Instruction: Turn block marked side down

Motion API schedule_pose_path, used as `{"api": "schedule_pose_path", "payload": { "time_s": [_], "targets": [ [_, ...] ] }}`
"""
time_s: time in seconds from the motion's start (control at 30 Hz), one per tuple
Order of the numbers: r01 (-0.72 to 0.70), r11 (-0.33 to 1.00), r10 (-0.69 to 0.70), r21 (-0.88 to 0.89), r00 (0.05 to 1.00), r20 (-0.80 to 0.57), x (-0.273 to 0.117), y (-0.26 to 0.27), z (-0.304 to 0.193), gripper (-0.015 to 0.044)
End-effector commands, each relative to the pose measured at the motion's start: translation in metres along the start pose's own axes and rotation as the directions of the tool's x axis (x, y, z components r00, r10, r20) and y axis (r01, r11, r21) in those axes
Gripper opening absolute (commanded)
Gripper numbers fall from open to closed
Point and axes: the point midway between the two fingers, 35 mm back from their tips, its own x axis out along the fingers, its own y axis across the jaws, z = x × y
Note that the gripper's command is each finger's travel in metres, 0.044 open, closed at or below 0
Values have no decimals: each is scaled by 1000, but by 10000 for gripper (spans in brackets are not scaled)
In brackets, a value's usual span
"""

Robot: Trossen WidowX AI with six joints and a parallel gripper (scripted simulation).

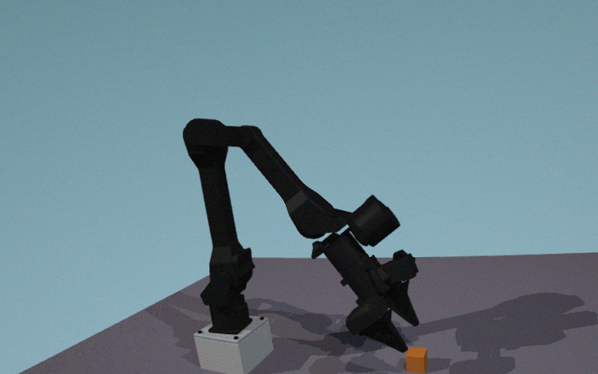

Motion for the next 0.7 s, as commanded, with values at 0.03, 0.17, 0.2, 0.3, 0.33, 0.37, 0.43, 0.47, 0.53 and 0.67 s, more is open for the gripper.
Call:
{"api": "schedule_pose_path", "payload": {
  "time_s": [0.03, 0.17, 0.2, 0.3, 0.33, 0.37, 0.43, 0.47, 0.53, 0.67],
  "targets": [
    [-15, 1000, 16, 19, 998, -66, -29, 0, 3, 440],
    [-14, 1000, 15, 18, 996, -89, -28, 0, 5, 440],
    [-13, 1000, 14, 16, 993, -118, -27, 0, 8, 440],
    [-10, 1000, 13, 11, 975, -222, -24, 1, 18, 440],
    [-10, 1000, 12, 10, 966, -257, -23, 1, 21, 440],
    [-10, 1000, 12, 10, 957, -291, -23, 1, 24, 440],
    [-10, 1000, 13, 9, 934, -358, -22, 1, 30, 440],
    [-11, 1000, 14, 9, 920, -391, -22, 1, 33, 440],
    [-12, 1000, 16, 11, 890, -456, -22, 1, 38, 440],
    [-14, 1000, 21, 17, 831, -556, -23, 0, 45, 440]
  ]
}}
